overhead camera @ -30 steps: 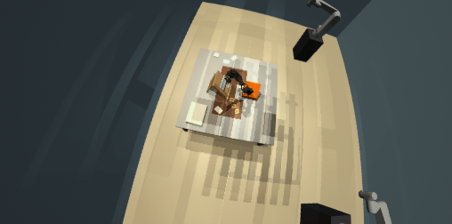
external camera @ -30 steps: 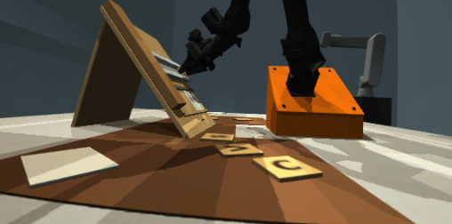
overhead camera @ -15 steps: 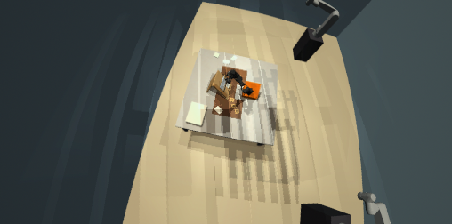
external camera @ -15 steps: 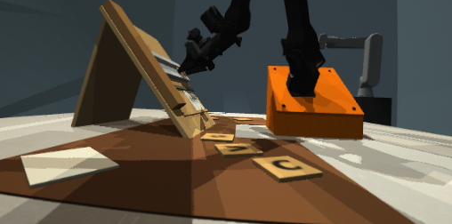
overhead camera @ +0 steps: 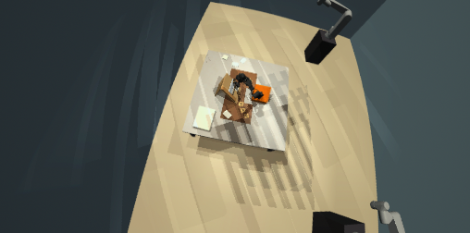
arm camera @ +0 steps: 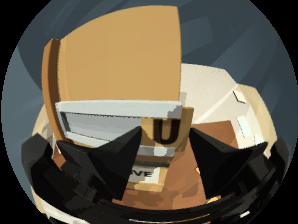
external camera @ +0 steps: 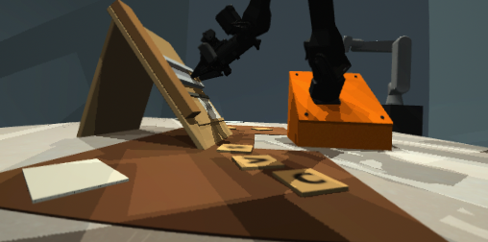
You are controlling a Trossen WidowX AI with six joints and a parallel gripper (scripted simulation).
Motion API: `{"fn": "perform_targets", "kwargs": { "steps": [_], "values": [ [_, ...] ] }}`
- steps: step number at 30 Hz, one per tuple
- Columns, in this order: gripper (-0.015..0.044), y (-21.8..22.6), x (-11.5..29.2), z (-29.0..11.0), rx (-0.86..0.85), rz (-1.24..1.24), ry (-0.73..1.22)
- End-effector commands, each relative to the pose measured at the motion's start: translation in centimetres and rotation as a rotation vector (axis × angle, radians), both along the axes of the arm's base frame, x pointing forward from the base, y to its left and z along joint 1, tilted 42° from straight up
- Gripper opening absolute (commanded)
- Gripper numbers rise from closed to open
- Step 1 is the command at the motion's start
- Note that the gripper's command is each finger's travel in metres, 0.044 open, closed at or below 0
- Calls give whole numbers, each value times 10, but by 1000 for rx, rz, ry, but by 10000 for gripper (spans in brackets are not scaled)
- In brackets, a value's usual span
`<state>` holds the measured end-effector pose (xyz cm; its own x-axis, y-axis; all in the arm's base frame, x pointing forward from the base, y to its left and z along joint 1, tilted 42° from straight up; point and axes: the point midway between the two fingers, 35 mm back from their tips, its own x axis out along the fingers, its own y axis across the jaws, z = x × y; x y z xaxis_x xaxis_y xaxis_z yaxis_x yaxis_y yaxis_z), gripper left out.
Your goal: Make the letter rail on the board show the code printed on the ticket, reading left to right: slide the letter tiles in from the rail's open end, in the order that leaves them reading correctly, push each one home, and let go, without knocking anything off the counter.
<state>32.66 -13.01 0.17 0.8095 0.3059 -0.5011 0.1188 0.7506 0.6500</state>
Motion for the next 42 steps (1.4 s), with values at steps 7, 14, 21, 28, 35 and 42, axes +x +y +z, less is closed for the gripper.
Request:
{"fn": "perform_targets", "kwargs": {
  "steps": [7,14,21,28,35,42],
  "values": [
    [0,4,-1,2,3,-4,5],
    [0,5,0,4,4,-4,5],
    [0,8,1,7,4,-4,5],
    [0,12,2,9,4,-4,5],
    [0,15,2,12,5,-4,5],
    [0,19,2,14,5,-4,5]
  ]
}}
